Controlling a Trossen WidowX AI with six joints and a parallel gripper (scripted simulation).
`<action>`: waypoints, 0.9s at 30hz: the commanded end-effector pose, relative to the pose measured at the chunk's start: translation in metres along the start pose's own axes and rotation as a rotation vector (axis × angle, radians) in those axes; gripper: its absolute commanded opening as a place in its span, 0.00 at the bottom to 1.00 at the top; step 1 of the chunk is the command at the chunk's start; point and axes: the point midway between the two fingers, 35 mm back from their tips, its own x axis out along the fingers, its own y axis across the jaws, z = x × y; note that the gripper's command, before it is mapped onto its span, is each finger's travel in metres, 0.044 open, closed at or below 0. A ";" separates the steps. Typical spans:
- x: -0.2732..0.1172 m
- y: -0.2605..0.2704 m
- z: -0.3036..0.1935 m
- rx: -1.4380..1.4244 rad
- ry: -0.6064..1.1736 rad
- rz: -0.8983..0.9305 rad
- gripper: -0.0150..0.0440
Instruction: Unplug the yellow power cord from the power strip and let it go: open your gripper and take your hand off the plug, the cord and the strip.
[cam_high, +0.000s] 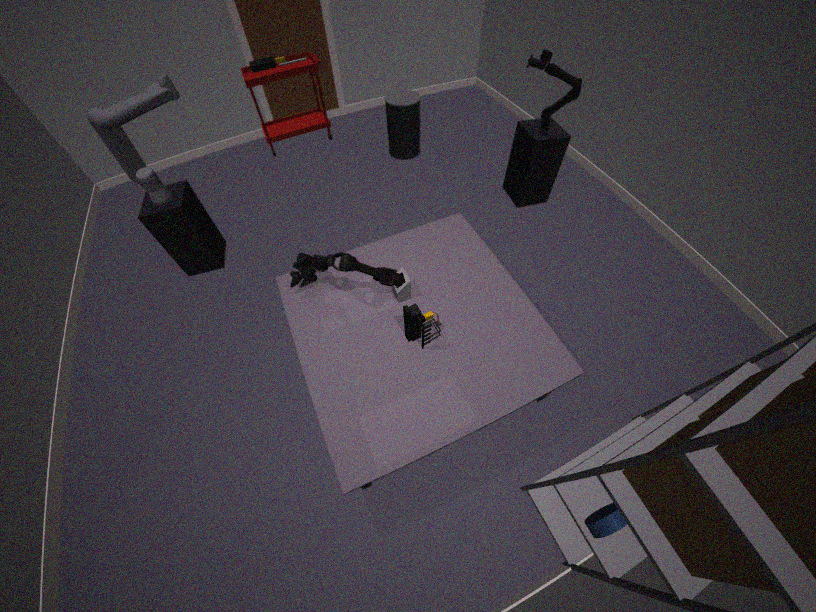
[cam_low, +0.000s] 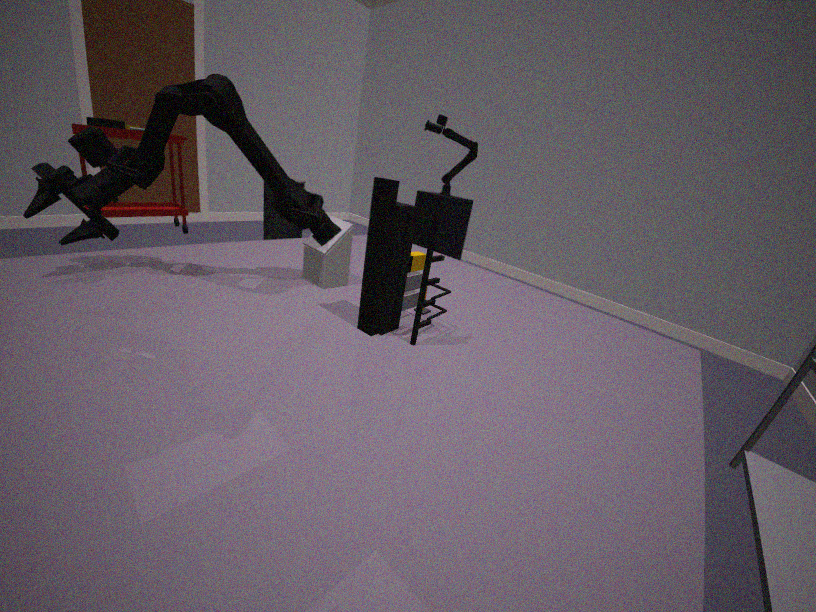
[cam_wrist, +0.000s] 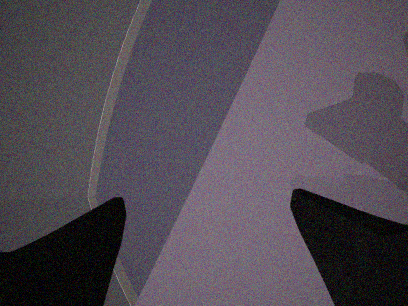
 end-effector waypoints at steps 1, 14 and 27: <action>0.001 0.000 -0.001 0.000 0.002 0.001 0.89; 0.065 0.044 -0.117 0.022 0.232 0.066 0.53; 0.095 0.088 -0.280 -0.010 0.529 0.099 0.53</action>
